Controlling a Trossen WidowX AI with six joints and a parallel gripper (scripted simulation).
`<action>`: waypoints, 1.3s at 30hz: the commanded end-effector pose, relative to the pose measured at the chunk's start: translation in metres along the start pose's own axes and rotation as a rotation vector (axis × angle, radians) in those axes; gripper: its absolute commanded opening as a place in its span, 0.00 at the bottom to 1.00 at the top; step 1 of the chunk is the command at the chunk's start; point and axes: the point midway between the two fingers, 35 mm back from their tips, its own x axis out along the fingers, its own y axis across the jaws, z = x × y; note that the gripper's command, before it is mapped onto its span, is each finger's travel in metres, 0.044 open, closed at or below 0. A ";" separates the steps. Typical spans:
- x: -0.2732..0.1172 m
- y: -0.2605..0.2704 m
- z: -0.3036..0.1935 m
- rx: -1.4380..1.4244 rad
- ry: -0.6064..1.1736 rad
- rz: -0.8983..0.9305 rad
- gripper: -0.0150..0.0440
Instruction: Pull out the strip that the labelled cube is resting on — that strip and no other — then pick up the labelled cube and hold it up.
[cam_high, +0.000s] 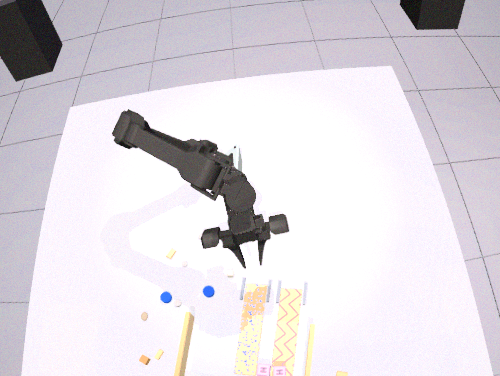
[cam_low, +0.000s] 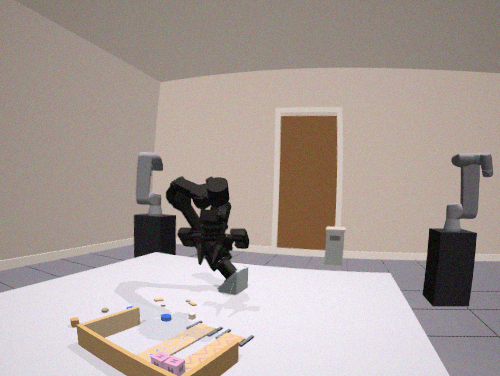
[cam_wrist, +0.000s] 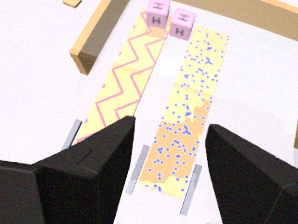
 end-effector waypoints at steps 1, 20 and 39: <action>0.027 0.021 0.010 0.052 0.153 0.013 0.31; 0.112 0.069 -0.033 0.246 0.740 -0.154 0.25; 0.120 0.069 -0.039 0.248 0.745 -0.157 0.25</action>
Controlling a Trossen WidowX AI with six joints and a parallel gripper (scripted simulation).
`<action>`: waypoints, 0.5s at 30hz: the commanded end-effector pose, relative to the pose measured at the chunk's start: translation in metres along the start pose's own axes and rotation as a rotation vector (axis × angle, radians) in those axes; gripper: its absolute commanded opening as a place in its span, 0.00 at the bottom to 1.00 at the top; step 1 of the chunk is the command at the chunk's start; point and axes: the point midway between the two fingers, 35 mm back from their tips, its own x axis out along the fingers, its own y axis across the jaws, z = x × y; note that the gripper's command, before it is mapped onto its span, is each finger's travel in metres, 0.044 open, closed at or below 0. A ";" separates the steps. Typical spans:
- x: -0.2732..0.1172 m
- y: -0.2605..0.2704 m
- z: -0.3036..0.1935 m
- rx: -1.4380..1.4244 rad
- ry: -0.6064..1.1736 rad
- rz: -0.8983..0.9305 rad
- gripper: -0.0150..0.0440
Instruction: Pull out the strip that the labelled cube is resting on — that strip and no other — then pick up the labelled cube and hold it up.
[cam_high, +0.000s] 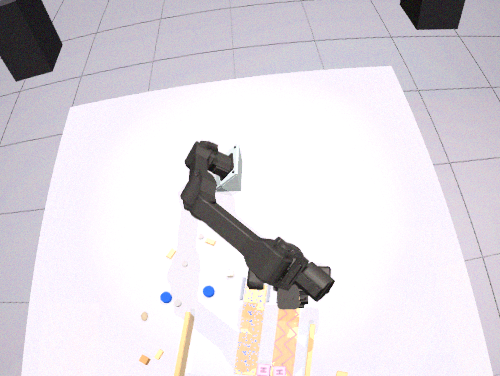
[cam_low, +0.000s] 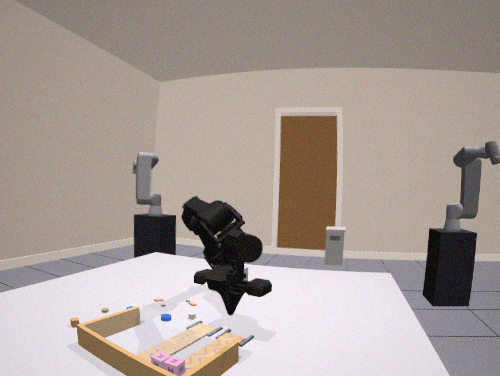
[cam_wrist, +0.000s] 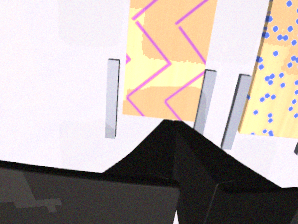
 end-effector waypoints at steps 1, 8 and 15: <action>0.008 0.001 0.000 0.006 0.008 0.002 0.25; 0.019 0.001 0.001 0.006 0.008 0.002 0.25; 0.031 0.002 0.001 0.007 0.007 0.001 0.25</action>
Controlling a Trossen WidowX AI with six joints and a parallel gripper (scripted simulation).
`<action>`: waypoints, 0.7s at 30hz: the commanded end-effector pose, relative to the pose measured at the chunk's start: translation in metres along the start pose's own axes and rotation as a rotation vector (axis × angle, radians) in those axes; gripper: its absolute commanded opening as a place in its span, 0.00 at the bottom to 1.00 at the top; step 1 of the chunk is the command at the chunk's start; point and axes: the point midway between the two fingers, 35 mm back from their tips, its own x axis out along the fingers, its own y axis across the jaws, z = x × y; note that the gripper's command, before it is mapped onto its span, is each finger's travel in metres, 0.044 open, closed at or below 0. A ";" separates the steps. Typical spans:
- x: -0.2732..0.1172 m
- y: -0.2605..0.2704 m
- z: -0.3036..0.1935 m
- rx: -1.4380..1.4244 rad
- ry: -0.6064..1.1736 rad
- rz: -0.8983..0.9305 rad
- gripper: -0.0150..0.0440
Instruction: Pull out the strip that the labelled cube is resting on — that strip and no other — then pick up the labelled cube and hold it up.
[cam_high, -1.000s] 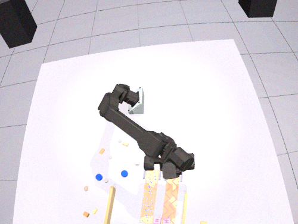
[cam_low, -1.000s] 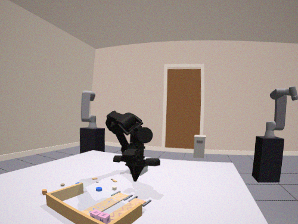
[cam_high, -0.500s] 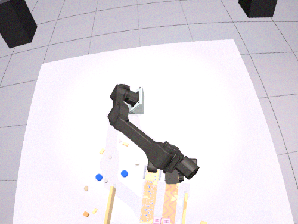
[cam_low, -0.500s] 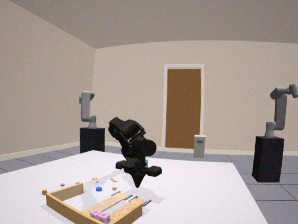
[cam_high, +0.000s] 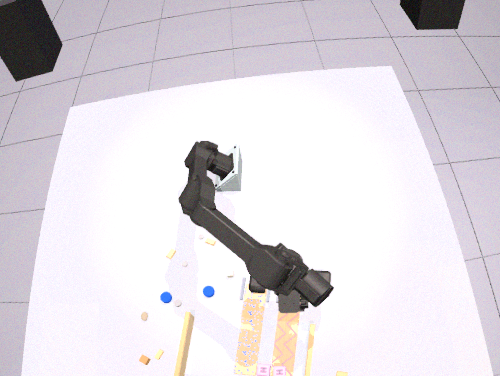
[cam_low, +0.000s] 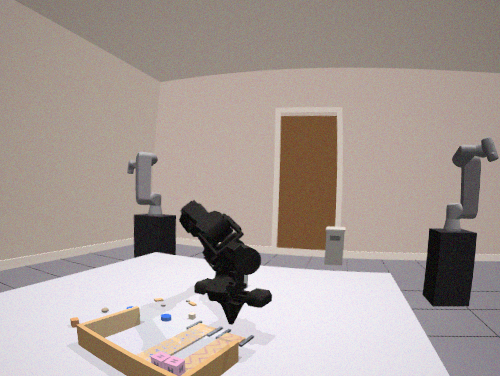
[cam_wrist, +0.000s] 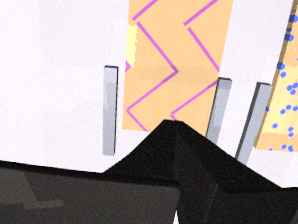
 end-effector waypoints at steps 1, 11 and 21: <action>0.008 0.000 0.001 -0.003 -0.005 -0.003 0.25; 0.024 -0.001 0.001 -0.003 -0.005 -0.004 0.25; 0.041 -0.001 0.001 -0.003 -0.005 -0.006 0.25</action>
